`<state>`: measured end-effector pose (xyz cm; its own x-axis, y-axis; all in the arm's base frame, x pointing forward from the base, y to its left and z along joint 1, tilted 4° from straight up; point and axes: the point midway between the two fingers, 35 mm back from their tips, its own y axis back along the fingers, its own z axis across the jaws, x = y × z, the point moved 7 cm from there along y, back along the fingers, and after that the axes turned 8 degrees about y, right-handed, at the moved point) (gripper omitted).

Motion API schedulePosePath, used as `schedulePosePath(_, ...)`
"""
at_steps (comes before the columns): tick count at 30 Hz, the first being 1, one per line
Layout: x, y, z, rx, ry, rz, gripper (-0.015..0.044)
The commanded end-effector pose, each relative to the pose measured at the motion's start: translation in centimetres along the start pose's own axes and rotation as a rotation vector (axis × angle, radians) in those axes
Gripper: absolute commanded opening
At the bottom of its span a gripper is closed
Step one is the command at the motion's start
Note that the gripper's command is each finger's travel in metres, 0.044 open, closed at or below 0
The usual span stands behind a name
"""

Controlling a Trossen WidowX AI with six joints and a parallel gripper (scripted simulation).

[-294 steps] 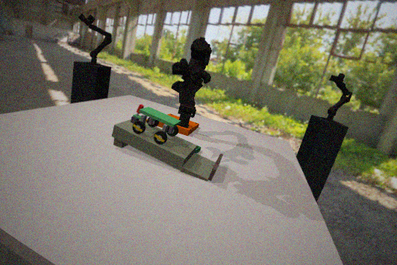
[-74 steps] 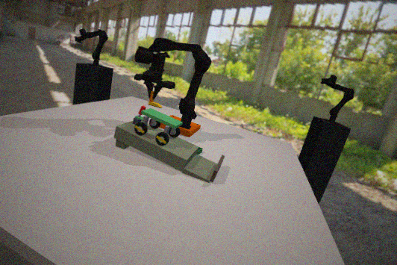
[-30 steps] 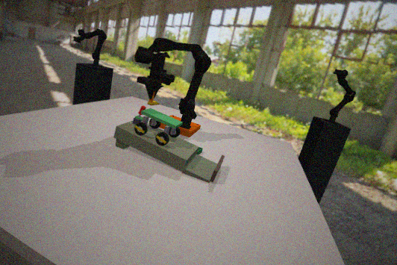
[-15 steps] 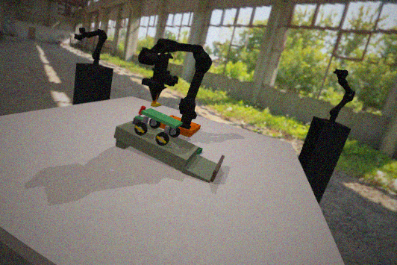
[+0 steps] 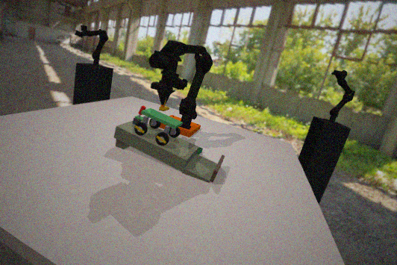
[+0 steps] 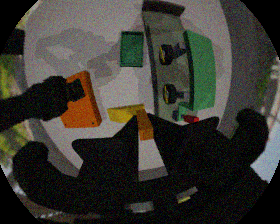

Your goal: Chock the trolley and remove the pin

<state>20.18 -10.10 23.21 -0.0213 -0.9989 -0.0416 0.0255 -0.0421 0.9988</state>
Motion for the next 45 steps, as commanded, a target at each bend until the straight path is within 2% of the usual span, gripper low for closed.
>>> schedulePosePath(1, -1.5, -0.1, -0.5, 0.005, -0.003, -0.003, 0.0)
schedulePosePath(45, -16.5, -1.2, -5.8, 0.009, -0.002, -0.016, 0.0)
